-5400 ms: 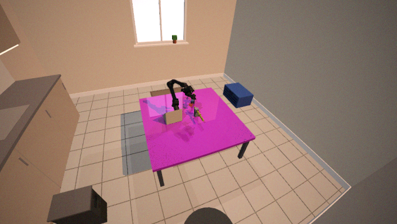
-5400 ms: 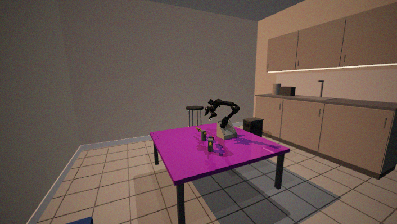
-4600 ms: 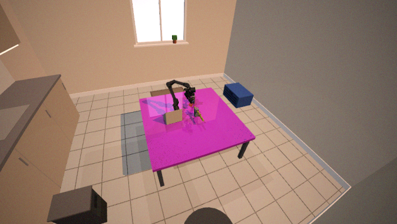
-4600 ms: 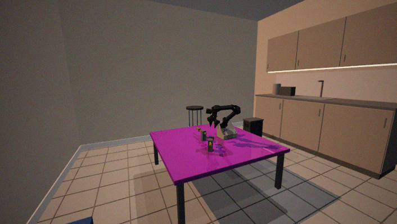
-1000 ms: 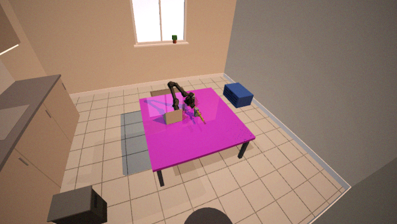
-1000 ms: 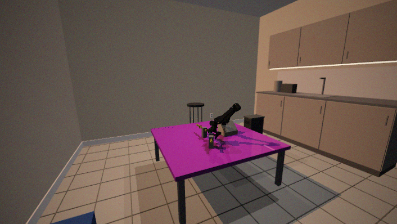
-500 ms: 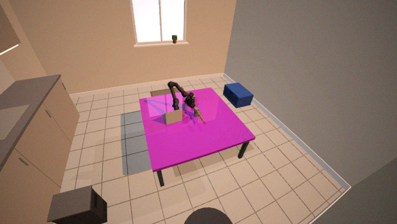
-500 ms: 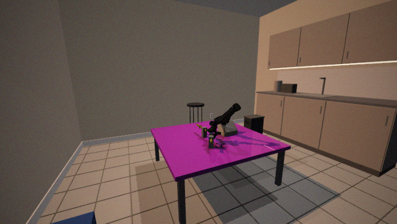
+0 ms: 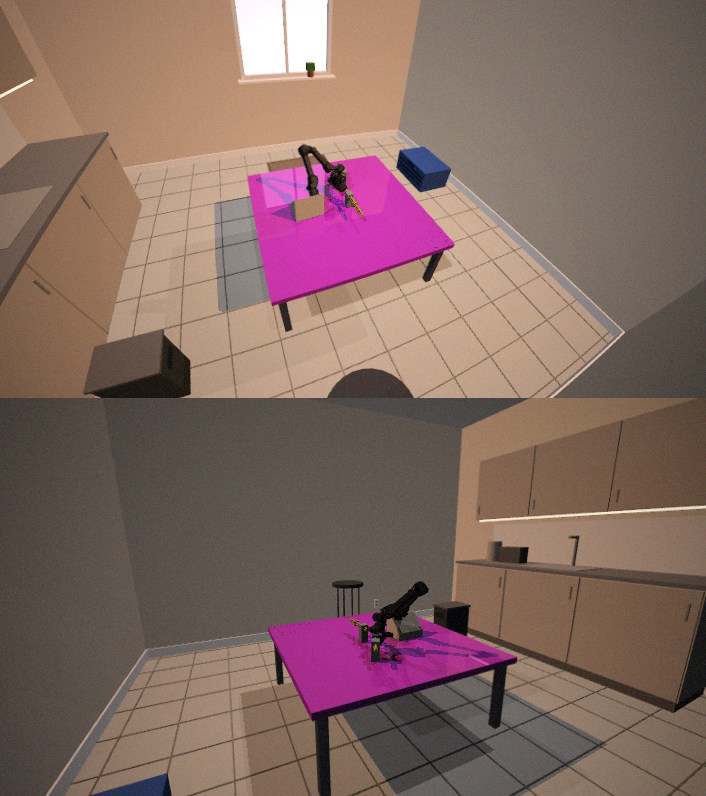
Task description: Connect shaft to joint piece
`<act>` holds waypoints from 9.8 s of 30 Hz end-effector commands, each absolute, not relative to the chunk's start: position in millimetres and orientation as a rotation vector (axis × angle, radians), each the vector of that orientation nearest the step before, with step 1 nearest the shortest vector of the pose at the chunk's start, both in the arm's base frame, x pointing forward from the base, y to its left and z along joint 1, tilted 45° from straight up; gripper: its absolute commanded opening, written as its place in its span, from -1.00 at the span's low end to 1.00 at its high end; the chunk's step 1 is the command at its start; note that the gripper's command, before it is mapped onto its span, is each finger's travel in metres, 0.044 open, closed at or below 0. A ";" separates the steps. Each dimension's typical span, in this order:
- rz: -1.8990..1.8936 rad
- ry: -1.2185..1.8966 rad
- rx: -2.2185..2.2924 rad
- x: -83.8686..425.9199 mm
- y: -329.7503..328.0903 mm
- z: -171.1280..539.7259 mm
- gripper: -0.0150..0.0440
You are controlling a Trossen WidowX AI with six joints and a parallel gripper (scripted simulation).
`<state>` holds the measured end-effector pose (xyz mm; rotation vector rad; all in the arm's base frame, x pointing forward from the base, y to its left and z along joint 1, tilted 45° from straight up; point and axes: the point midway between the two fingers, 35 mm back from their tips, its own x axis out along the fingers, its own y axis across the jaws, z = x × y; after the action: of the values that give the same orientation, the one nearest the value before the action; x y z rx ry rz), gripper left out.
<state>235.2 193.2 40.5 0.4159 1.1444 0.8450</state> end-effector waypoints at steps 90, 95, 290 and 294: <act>0.845 1.144 0.416 235.2 193.2 40.5 -0.49; 0.895 1.151 0.362 235.0 190.7 39.7 -0.49; 1.457 1.022 -0.525 257.1 143.0 33.8 -0.49; 1.456 1.024 -0.522 257.0 143.1 33.8 -0.49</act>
<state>256.6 143.1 33.8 -0.5163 1.0273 1.4532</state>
